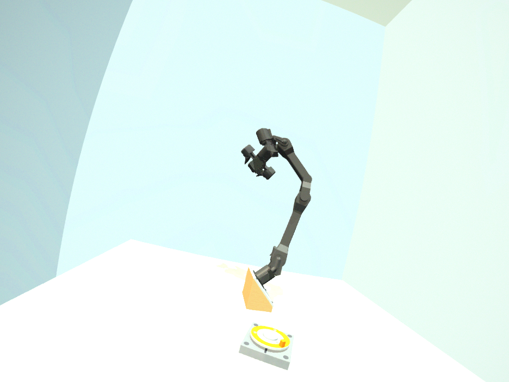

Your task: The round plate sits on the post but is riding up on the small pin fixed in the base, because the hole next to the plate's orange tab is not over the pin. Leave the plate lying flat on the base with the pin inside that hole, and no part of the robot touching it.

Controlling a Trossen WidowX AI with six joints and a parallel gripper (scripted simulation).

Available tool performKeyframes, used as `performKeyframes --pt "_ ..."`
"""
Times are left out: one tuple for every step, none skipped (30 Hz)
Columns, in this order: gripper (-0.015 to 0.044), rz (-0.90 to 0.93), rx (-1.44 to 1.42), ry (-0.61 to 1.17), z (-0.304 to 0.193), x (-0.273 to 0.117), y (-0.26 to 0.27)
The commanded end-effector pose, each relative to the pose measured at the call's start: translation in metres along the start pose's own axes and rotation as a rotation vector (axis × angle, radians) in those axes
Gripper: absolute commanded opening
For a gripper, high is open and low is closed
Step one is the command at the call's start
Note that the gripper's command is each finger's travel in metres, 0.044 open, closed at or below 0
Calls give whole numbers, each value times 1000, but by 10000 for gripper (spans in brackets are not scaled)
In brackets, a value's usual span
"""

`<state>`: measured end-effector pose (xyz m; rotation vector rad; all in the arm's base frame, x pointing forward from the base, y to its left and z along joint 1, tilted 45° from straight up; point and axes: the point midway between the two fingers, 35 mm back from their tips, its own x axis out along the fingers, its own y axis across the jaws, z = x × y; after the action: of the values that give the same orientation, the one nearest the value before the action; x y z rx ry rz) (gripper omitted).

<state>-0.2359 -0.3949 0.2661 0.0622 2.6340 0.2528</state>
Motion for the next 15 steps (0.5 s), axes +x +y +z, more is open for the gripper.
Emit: performKeyframes --pt "374 -10 2 -7 3 -3 -2" --pt "347 -40 8 -29 13 -10 -10" --pt "321 -87 17 -68 30 -24 -21" --pt "295 -140 26 -118 52 -41 -33" --pt "269 -166 29 -144 63 -50 -38" --pt "242 -187 32 -168 72 -58 -42" --pt "216 -212 35 -198 85 -68 -47" --pt "190 -238 37 -232 99 -79 -51" --pt "164 -244 37 -239 102 -82 -52" --pt "137 -263 35 -259 111 -91 -55" --pt "111 -293 30 -293 128 -106 -58" --pt "85 -327 23 -336 148 -125 -61" --pt "59 -349 17 -367 163 -138 -62" --pt "32 -365 13 -398 176 -150 -62" --pt "6 -380 9 -433 190 -161 -61"
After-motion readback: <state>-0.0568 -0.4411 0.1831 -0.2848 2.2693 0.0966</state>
